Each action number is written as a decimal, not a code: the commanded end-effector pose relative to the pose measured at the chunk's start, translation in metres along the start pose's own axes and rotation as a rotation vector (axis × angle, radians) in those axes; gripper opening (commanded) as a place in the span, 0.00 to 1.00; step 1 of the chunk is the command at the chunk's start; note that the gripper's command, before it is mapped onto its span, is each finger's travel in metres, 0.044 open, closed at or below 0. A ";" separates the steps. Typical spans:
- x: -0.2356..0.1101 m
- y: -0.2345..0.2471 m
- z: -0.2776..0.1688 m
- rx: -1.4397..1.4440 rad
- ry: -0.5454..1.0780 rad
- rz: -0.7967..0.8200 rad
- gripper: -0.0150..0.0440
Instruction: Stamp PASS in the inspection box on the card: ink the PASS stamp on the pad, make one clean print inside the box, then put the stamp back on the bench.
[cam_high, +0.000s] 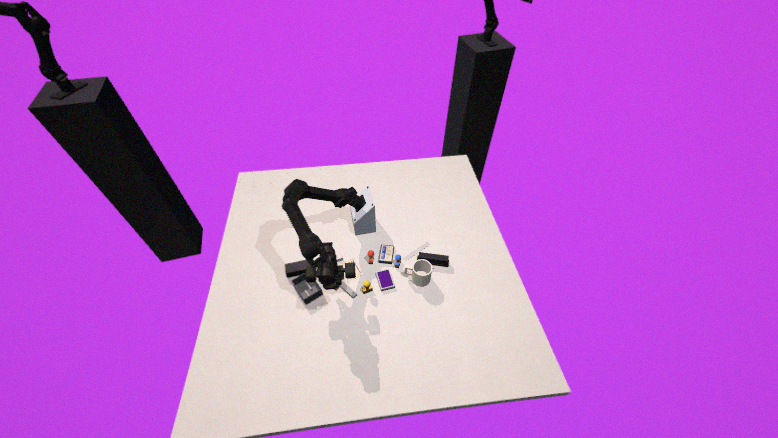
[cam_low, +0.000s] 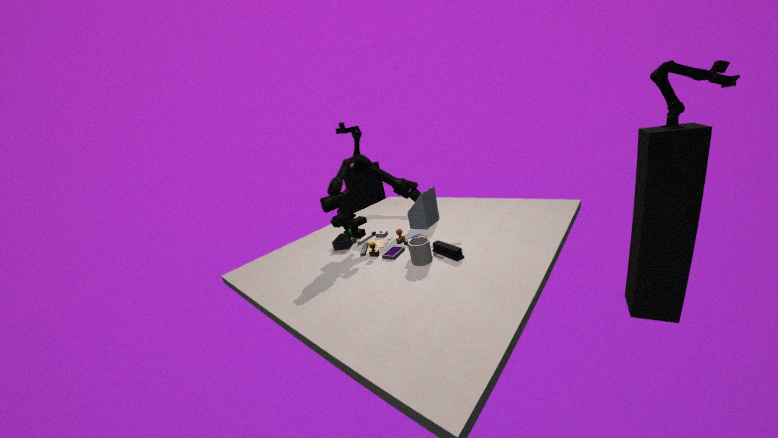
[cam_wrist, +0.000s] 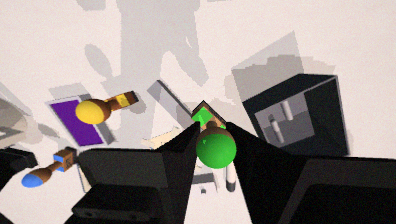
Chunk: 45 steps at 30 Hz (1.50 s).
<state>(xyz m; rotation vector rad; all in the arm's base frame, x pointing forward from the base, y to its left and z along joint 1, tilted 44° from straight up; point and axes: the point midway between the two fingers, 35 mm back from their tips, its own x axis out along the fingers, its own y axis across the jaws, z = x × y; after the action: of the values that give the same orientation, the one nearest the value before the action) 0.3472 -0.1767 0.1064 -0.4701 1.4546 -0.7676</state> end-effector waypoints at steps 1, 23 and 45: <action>-0.003 -0.001 0.001 0.007 -0.002 -0.005 0.25; -0.013 -0.001 0.000 0.007 -0.005 -0.009 0.25; -0.023 0.004 0.000 0.007 -0.008 -0.011 0.25</action>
<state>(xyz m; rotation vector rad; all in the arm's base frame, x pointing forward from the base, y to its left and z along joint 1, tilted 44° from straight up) 0.3474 -0.1605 0.1213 -0.4768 1.4465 -0.7753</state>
